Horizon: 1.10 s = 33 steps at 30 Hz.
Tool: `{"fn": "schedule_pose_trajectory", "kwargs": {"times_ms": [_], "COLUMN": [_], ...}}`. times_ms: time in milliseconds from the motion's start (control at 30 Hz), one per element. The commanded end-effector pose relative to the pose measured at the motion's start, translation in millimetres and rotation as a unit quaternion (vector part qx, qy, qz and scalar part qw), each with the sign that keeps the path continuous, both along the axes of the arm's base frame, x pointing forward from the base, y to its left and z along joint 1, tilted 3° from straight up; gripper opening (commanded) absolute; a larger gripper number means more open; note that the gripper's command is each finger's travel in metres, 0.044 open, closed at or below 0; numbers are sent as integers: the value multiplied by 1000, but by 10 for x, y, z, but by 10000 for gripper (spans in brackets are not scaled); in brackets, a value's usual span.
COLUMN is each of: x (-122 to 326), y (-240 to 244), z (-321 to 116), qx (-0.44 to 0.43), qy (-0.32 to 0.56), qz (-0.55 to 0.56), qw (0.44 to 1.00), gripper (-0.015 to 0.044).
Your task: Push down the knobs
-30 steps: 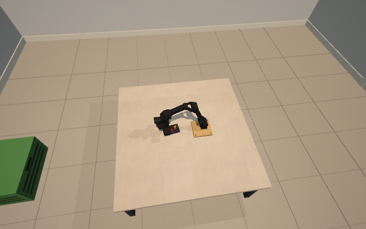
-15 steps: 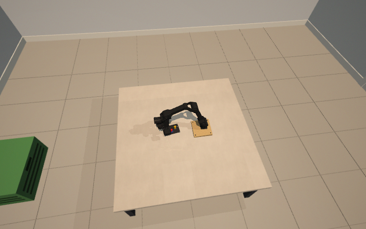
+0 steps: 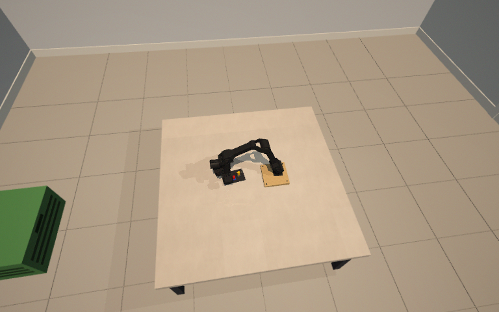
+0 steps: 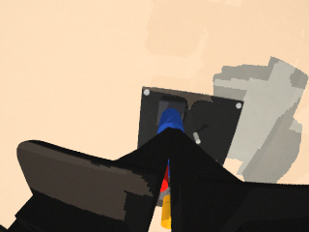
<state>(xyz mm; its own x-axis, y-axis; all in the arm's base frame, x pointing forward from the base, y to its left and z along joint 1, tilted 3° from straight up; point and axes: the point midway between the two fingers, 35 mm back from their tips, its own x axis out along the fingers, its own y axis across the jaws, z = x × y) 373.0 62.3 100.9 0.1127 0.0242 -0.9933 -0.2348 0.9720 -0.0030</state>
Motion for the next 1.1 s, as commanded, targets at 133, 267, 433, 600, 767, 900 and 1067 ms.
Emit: {"fn": "schedule_pose_trajectory", "kwargs": {"times_ms": [133, 267, 433, 600, 767, 900, 1067], "x": [37, 37, 36, 32, 27, 22, 14], "y": [16, 16, 15, 14, 12, 11, 8], "z": [-217, -215, -163, -83, -3, 61, 140], "qx": [0, 0, 0, 0, 0, 0, 0], "qy": [14, 14, 14, 14, 14, 14, 14], "qz": [-2, -2, -2, -2, -2, -2, -2], "qw": [1000, 1000, 1000, 1000, 1000, 1000, 1000], "gripper": [0, 0, 0, 0, 0, 0, 0]}}
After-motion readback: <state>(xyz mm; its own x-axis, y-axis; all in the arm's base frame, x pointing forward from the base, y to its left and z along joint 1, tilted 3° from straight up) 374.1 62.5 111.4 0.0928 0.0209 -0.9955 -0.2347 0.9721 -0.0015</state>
